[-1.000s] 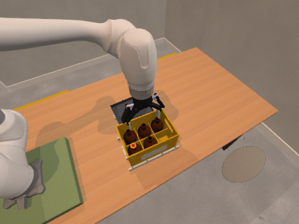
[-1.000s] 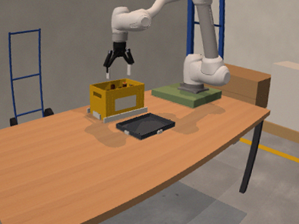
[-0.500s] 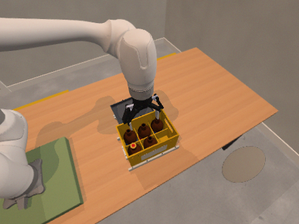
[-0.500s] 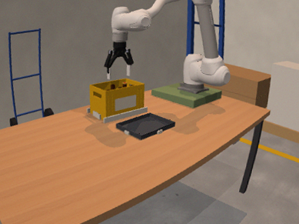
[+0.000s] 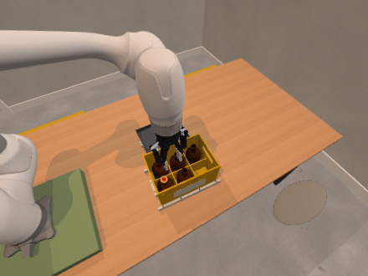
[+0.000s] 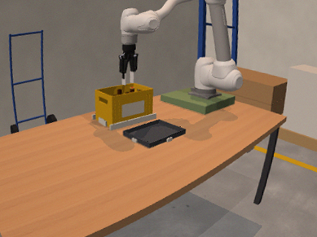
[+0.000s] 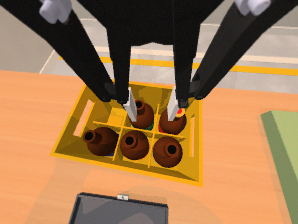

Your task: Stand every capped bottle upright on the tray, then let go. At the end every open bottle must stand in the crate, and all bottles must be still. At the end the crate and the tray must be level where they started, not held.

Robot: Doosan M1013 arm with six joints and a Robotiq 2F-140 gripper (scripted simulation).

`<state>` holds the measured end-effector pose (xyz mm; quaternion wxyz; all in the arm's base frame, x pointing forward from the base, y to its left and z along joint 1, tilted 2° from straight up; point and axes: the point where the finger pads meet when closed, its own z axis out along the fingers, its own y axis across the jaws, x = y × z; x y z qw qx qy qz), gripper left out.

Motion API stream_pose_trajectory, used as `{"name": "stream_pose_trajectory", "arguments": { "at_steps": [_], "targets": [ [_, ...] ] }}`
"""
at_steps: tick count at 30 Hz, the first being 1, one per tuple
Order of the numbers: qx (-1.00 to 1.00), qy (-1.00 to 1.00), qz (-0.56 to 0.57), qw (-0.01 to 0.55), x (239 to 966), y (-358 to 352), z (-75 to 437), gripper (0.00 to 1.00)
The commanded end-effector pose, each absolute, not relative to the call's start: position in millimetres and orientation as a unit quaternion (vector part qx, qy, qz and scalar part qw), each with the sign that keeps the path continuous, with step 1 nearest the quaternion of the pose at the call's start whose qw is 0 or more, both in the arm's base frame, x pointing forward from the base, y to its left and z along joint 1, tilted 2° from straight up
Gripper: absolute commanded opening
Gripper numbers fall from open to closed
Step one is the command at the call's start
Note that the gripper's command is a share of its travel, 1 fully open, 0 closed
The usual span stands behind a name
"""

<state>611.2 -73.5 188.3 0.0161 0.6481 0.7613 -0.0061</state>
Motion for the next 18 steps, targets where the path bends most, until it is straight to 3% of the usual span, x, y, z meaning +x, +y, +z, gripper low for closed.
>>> {"name": "stream_pose_trajectory", "arguments": {
  "at_steps": [1,18],
  "targets": [
    [0.643,0.765,-0.006,0.016,608,-75,188,0.38],
    [0.569,0.822,-0.008,0.015,570,-100,184,0.38]
  ]
}}
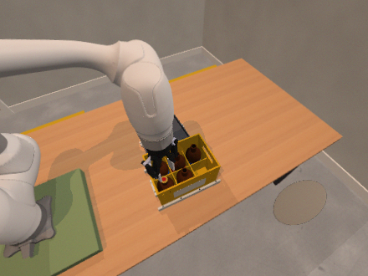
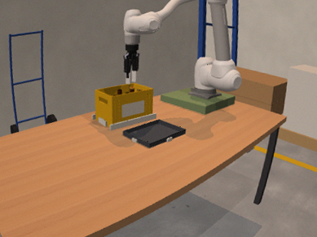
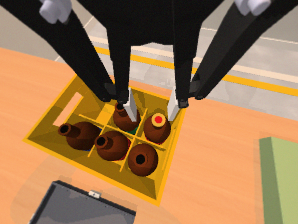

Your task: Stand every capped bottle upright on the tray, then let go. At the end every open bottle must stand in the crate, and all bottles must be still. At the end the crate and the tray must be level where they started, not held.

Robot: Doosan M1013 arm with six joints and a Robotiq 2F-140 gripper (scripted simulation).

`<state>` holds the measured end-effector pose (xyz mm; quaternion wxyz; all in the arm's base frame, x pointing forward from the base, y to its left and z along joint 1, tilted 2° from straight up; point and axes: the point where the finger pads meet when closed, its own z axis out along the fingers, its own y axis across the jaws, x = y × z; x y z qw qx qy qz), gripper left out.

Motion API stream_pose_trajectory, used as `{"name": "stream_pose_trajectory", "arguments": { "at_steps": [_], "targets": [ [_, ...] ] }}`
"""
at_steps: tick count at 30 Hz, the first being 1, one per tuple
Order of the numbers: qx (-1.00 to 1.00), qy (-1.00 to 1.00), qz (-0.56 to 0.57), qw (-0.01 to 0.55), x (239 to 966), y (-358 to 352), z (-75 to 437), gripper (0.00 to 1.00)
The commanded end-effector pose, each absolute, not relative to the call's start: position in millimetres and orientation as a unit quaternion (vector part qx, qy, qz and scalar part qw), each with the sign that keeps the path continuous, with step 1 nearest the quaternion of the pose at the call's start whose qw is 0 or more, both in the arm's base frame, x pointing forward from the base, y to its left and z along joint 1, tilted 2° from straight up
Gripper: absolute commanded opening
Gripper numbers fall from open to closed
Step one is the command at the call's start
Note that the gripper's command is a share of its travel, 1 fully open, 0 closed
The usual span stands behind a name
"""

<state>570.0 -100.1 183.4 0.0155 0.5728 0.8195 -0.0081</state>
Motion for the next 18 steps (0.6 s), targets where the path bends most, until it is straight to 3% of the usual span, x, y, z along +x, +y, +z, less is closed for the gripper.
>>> {"name": "stream_pose_trajectory", "arguments": {
  "at_steps": [1,18],
  "targets": [
    [0.564,0.826,-0.008,0.015,569.2,-100.7,183.5,0.38],
    [0.484,0.875,-0.009,0.015,559.6,-107.0,183.0,0.38]
  ]
}}
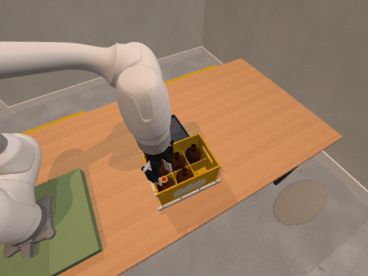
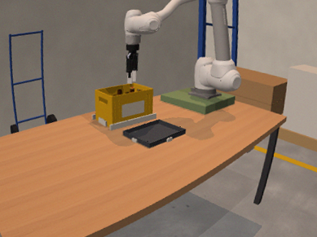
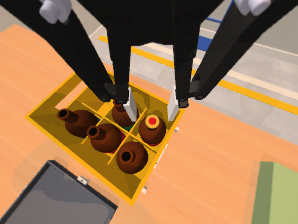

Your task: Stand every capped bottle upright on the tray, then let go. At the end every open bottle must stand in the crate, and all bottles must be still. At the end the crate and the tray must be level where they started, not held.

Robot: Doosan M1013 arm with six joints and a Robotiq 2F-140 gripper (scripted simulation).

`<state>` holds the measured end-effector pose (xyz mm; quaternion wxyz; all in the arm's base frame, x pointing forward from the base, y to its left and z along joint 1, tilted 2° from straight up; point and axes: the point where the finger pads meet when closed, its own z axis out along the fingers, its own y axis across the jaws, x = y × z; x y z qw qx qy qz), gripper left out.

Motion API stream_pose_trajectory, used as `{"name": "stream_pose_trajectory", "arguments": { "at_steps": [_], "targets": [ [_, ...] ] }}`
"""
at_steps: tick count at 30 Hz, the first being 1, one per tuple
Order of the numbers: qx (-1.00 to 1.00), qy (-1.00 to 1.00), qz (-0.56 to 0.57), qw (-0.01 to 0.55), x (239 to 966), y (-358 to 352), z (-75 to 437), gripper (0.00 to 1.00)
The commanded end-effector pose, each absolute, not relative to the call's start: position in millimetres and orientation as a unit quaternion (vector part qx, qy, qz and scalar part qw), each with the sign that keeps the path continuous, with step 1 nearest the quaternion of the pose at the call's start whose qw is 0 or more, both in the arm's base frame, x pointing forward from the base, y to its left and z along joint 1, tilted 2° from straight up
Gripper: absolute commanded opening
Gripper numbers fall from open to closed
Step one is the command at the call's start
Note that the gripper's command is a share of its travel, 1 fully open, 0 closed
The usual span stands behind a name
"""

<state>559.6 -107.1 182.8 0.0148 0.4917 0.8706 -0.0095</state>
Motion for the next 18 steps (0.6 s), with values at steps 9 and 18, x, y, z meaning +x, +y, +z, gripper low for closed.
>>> {"name": "stream_pose_trajectory", "arguments": {
  "at_steps": [9,18],
  "targets": [
    [0.433,0.901,-0.01,0.014,559.3,-107.2,183.4,0.38],
    [0.402,0.916,-0.01,0.014,559.3,-107.3,183.9,0.38]
  ]
}}
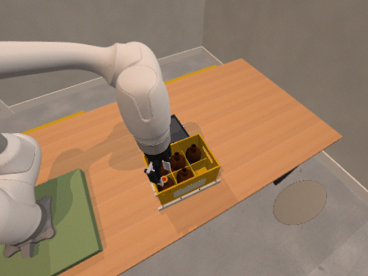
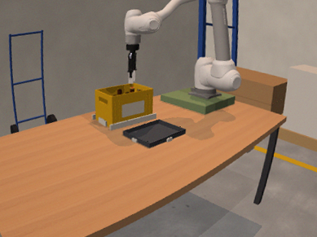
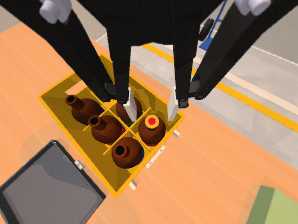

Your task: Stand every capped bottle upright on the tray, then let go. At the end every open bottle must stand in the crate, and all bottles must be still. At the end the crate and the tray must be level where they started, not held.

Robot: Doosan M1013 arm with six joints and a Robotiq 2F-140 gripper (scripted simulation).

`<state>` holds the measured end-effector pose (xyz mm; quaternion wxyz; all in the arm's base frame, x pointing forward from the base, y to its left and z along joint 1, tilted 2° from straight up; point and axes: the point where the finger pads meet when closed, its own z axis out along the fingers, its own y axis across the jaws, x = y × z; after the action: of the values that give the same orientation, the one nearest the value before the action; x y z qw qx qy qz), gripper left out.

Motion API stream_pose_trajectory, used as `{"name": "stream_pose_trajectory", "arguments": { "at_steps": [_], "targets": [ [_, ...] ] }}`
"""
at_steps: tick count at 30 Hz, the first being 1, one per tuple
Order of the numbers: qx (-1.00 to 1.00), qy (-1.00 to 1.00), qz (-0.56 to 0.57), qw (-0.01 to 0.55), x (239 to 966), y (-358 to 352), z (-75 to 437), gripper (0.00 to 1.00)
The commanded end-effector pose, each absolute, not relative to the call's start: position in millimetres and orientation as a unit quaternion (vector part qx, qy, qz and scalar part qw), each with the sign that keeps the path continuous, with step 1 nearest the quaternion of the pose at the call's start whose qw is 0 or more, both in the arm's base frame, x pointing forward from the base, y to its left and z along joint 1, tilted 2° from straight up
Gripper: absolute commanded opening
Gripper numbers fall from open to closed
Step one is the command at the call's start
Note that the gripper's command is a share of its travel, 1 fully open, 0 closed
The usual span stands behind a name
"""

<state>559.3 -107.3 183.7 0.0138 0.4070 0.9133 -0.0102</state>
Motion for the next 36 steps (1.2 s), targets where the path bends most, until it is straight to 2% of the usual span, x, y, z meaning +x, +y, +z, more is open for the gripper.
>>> {"name": "stream_pose_trajectory", "arguments": {
  "at_steps": [1,14,36],
  "targets": [
    [0.398,0.917,-0.01,0.014,559,-107,184,0.38],
    [0.394,0.919,-0.01,0.014,559,-107,184,0.38],
    [0.394,0.919,-0.01,0.014,560,-108,150,0.38]
  ]
}}
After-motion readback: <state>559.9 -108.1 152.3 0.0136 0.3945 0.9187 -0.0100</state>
